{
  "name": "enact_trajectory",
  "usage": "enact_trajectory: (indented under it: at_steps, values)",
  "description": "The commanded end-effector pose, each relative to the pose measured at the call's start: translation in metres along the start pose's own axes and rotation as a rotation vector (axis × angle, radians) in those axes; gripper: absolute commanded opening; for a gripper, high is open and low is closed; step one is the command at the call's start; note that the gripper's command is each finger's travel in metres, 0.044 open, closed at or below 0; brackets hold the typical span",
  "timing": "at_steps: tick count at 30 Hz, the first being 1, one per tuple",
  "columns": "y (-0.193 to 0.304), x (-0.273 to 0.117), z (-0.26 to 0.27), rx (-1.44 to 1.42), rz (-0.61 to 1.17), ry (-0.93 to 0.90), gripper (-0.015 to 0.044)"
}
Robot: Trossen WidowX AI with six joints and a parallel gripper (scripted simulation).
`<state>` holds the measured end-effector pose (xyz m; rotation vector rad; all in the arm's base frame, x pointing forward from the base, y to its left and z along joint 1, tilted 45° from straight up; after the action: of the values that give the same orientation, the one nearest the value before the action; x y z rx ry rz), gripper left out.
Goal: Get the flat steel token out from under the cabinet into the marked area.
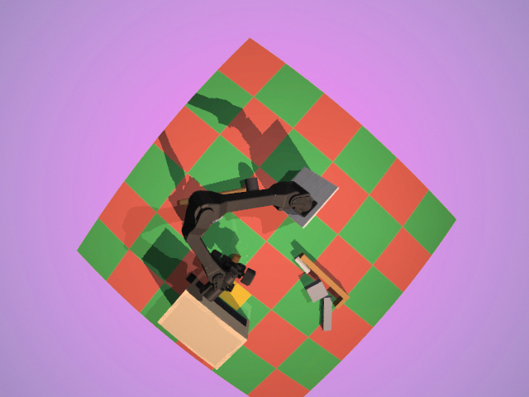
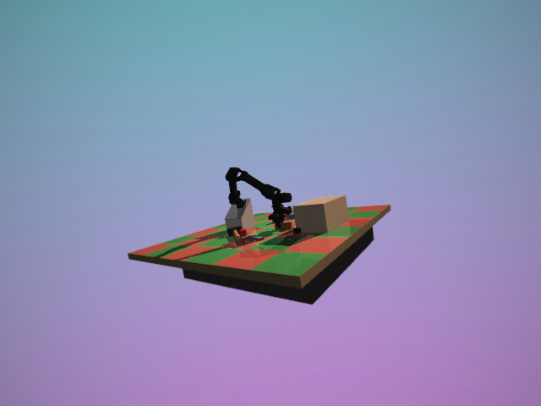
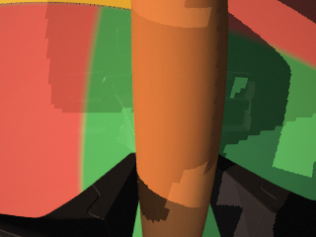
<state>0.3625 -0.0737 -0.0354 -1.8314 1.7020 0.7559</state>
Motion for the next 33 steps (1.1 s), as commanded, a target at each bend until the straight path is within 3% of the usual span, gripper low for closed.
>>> enact_trajectory:
  at_steps: [1, 33]
  values:
    - [0.007, 0.001, -0.001, -0.008, 0.006, -0.001, 0.0]
    - [0.039, 0.001, -0.011, -0.01, 0.007, -0.001, 0.0]
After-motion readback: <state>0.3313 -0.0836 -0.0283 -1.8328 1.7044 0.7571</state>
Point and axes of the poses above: the point midway between the two fingers, 35 mm back from their tips, its own x axis out along the fingers, its own z axis across the jaws, y = z × x, the point moved 4 cm from there along -x, back along the fingers, and after that the axes turned 12 degrees about x, right-handed, at the moved point
